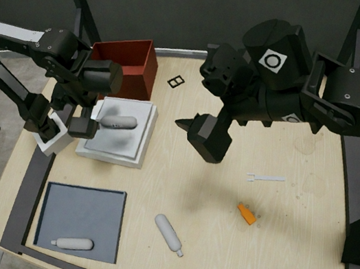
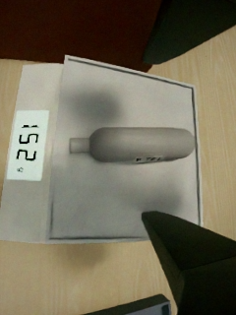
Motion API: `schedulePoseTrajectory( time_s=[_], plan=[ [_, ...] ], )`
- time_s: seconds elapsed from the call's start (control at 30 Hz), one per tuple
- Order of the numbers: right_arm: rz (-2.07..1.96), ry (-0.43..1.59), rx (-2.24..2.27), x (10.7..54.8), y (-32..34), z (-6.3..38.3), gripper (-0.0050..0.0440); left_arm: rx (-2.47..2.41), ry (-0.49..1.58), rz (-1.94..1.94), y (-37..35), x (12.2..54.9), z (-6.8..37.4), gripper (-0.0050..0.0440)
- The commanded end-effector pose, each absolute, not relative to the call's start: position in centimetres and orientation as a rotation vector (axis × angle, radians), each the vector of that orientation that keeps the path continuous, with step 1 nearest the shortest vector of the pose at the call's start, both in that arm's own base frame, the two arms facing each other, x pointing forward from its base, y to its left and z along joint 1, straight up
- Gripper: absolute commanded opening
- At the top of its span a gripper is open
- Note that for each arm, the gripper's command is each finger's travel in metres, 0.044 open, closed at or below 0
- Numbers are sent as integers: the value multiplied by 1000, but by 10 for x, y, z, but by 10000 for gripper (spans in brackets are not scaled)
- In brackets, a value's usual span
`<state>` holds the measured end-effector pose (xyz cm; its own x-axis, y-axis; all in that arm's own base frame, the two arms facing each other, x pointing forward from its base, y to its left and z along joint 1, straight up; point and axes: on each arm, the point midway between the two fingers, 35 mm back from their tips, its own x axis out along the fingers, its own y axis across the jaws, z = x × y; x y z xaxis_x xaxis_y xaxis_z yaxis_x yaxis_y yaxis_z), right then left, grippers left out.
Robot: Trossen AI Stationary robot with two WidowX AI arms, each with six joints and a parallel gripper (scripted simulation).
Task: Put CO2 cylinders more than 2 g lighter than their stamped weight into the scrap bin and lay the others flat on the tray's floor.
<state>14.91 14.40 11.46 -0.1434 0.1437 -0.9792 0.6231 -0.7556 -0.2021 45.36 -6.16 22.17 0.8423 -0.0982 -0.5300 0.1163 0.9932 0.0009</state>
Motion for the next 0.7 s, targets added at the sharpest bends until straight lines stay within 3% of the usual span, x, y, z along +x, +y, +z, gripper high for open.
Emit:
schedulePoseTrajectory(
  time_s=[0.0, 0.37, 0.67],
  plan=[
    [-1922, 884, 1800, 151, 143, 124, 440, 30, 532, -113, -62, 454, 232, 440],
    [-1385, 1263, 1481, 132, 134, 127, 440, 30, 532, -113, -62, 454, 232, 440],
    [-1029, 1409, 1248, 122, 129, 129, 440, 30, 532, -113, -62, 454, 232, 440]
  ],
)
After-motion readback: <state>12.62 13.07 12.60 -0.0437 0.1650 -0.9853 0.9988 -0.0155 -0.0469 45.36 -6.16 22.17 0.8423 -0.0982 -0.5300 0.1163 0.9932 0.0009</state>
